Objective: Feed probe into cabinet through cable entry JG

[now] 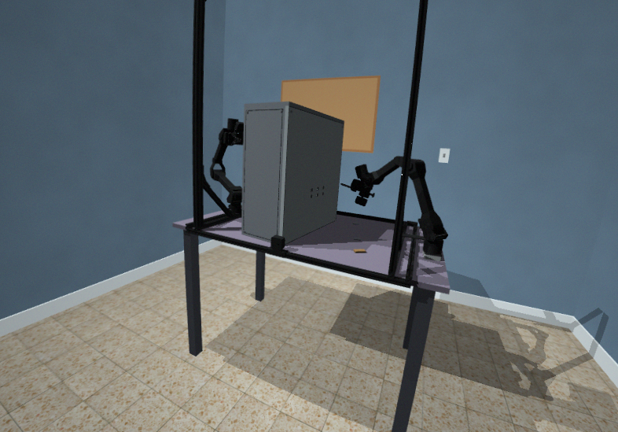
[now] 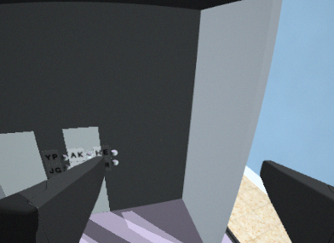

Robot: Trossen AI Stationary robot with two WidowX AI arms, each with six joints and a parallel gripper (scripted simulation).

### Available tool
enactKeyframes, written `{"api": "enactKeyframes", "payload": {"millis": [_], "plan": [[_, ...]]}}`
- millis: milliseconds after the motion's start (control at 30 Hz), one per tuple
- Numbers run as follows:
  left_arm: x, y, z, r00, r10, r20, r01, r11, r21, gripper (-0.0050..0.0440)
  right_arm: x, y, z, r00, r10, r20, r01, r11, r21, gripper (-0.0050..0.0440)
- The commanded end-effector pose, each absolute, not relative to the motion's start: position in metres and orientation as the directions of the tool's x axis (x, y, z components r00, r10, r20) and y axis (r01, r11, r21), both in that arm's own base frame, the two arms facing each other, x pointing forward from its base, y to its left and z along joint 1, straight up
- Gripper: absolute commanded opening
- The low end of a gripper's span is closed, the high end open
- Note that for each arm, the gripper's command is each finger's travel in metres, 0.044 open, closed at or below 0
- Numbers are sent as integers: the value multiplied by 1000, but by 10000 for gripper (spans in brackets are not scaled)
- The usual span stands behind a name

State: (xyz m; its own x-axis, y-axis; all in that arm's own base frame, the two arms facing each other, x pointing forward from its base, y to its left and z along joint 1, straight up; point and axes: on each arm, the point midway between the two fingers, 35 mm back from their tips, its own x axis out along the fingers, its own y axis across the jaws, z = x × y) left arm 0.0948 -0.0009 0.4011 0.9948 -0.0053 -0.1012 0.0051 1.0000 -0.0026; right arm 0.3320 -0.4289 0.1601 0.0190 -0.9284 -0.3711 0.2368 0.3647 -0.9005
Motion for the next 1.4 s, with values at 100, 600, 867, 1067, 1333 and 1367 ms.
{"api": "enactKeyframes", "payload": {"millis": [100,600,867,1067,1333,1367], "plan": [[94,0,401,995,0,-100,0,1000,0,440,353,-440,172,-34,-977,-212,145,205,-968,0],[94,0,401,995,0,-100,0,1000,0,440,367,-436,181,-193,-981,-2,2,2,-1000,0],[94,0,401,995,0,-100,0,1000,0,440,368,-436,181,-196,-981,0,0,0,-1000,0],[94,0,401,995,0,-100,0,1000,0,440,368,-436,181,-196,-981,0,0,0,-1000,0],[94,0,401,995,0,-100,0,1000,0,440,368,-436,181,-196,-981,0,0,0,-1000,0],[94,0,401,995,0,-100,0,1000,0,440,368,-436,181,-196,-981,0,0,0,-1000,0]]}}
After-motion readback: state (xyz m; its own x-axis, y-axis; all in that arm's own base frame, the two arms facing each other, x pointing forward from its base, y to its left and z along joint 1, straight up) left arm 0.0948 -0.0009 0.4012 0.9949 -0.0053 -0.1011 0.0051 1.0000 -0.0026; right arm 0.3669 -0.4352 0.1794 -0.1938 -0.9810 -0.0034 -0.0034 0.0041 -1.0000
